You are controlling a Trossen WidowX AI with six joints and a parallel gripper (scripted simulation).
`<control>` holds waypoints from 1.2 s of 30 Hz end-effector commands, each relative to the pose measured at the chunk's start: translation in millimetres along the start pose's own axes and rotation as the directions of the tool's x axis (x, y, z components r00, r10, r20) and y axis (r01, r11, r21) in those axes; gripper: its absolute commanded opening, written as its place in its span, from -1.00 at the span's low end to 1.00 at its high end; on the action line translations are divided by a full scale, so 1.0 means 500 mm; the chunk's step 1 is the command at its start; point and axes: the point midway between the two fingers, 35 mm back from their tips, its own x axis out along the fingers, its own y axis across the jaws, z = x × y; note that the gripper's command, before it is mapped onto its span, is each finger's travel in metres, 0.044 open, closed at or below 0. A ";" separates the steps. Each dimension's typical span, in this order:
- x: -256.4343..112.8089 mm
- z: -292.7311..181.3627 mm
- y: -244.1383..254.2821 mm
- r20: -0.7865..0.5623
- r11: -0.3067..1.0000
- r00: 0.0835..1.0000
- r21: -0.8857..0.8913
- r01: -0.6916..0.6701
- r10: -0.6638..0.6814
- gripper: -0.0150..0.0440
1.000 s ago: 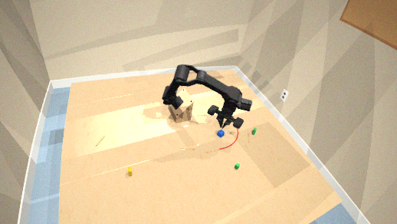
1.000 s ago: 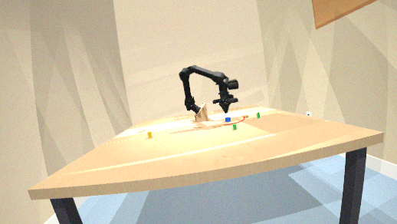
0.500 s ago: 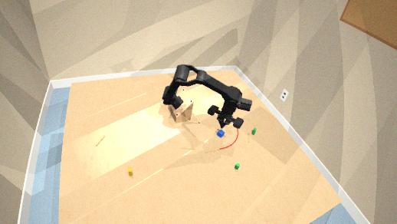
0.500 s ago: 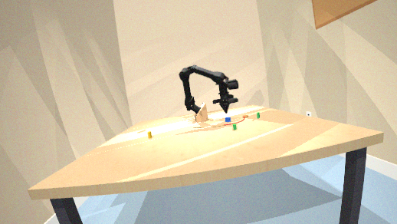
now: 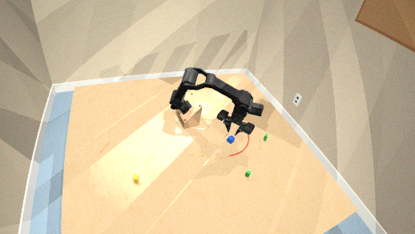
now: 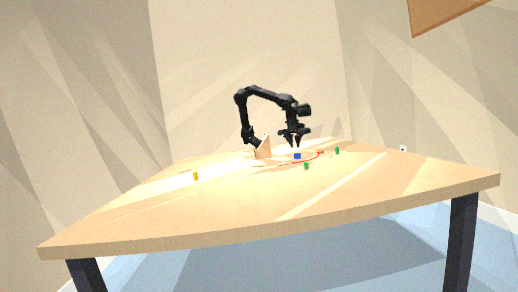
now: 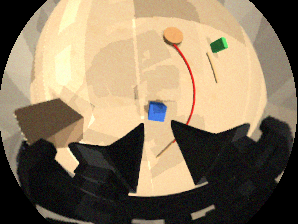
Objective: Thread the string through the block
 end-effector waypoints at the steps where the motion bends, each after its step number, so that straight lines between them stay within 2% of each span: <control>1: 0.000 0.000 0.000 0.000 1.000 1.000 0.000 0.000 0.000 -0.14; 5: 0.000 0.000 0.000 0.000 1.000 1.000 0.000 0.000 0.000 -0.49; 19: 0.000 0.000 0.000 0.000 1.000 1.000 0.000 0.000 0.000 -0.49; 21: 0.000 -0.003 -0.002 0.000 0.998 1.000 0.070 0.000 0.000 -0.31; 23: -0.001 -0.012 -0.007 0.000 0.966 1.000 0.260 0.001 -0.001 -0.14; 26: -0.002 -0.027 -0.016 0.001 0.837 1.000 0.548 0.001 -0.002 0.13; 30: -0.004 -0.047 -0.027 0.000 0.538 1.000 0.843 0.002 -0.003 0.49; 33: -0.004 -0.063 -0.035 0.000 0.248 1.000 0.969 0.001 -0.004 0.75; 36: -0.005 -0.079 -0.042 -0.001 -0.067 1.000 0.998 0.001 -0.004 1.00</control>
